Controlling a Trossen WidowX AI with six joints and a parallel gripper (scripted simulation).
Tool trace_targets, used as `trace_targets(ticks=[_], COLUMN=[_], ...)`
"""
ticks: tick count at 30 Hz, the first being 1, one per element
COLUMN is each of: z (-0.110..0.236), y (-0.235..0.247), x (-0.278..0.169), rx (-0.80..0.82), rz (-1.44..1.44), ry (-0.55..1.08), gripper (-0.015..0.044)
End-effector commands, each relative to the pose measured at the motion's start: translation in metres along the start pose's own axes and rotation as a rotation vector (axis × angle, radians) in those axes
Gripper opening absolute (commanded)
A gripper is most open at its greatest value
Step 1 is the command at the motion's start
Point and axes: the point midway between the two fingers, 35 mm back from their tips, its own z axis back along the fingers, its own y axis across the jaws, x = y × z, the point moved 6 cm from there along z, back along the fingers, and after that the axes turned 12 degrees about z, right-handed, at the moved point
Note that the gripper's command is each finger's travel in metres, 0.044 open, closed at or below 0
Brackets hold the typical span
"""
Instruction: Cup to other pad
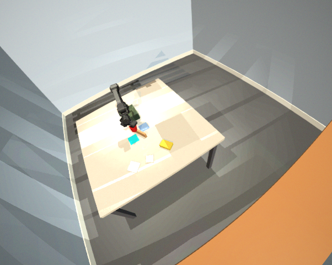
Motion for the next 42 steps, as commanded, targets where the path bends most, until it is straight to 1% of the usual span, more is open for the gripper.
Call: trace_targets(ticks=[1, 24, 42], z=[0.002, 0.006, -0.018], y=[-0.002, -0.018, -0.018], x=[0.010, 0.062, 0.063], rx=[0.006, 0.004, 0.004], rz=[0.004, 0.004, 0.004], ry=[-0.003, -0.007, -0.007], gripper=[0.0000, 0.0000, 0.0000])
